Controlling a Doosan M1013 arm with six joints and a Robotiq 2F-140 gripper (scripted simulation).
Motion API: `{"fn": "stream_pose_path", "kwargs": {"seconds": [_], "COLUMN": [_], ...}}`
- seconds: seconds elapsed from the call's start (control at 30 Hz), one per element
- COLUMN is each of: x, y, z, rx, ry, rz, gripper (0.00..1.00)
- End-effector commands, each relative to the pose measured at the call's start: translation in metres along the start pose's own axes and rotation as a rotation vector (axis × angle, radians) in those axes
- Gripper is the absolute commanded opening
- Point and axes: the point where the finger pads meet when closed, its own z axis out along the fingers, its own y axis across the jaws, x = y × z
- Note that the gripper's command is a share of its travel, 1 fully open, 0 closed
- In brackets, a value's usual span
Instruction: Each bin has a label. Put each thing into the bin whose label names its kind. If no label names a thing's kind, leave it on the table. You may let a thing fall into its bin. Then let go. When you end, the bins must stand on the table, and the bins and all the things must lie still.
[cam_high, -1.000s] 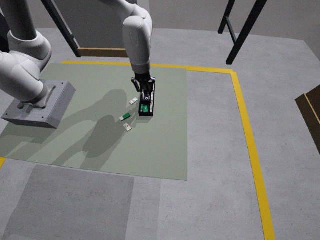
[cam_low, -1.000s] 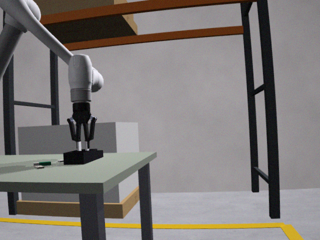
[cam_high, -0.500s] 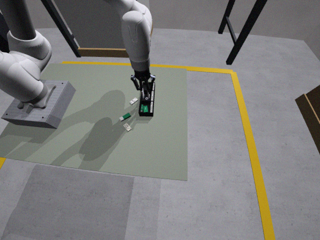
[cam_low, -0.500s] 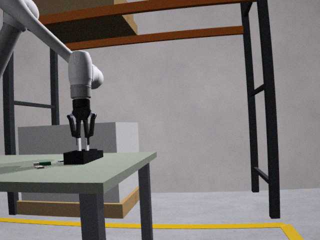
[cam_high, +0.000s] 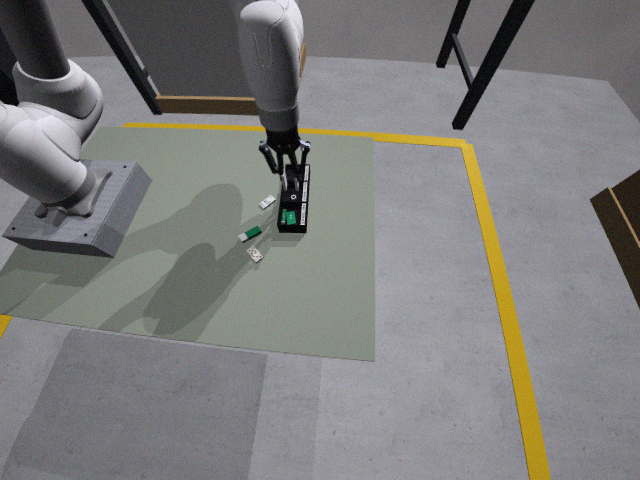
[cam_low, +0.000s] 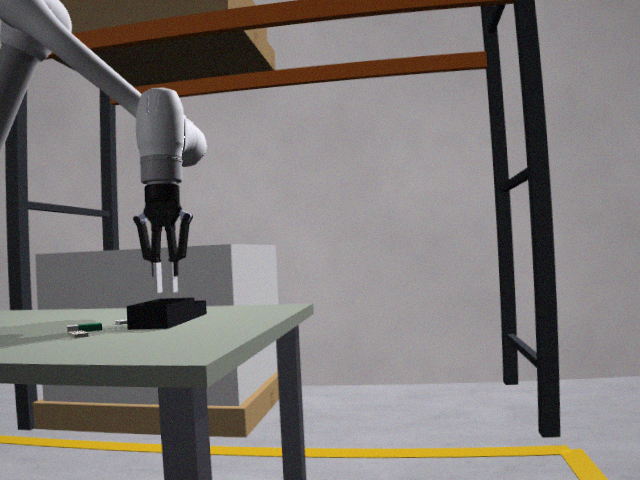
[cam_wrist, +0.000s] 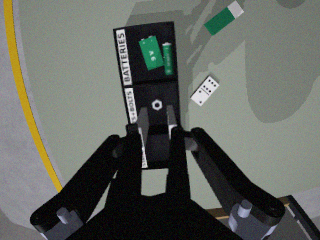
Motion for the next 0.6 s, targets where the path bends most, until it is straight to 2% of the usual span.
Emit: {"fn": "stream_pose_path", "kwargs": {"seconds": [0.0, 0.2, 0.23, 0.57], "x": [0.000, 0.000, 0.006, 0.069], "y": [0.000, 0.000, 0.006, 0.061], "z": [-0.006, -0.006, -0.006, -0.009], "rx": [0.000, 0.000, 0.000, -0.002], "ry": [0.000, 0.000, 0.000, -0.003], "rz": [0.000, 0.000, 0.050, 0.462], "gripper": [0.19, 0.19, 0.23, 0.23]}}
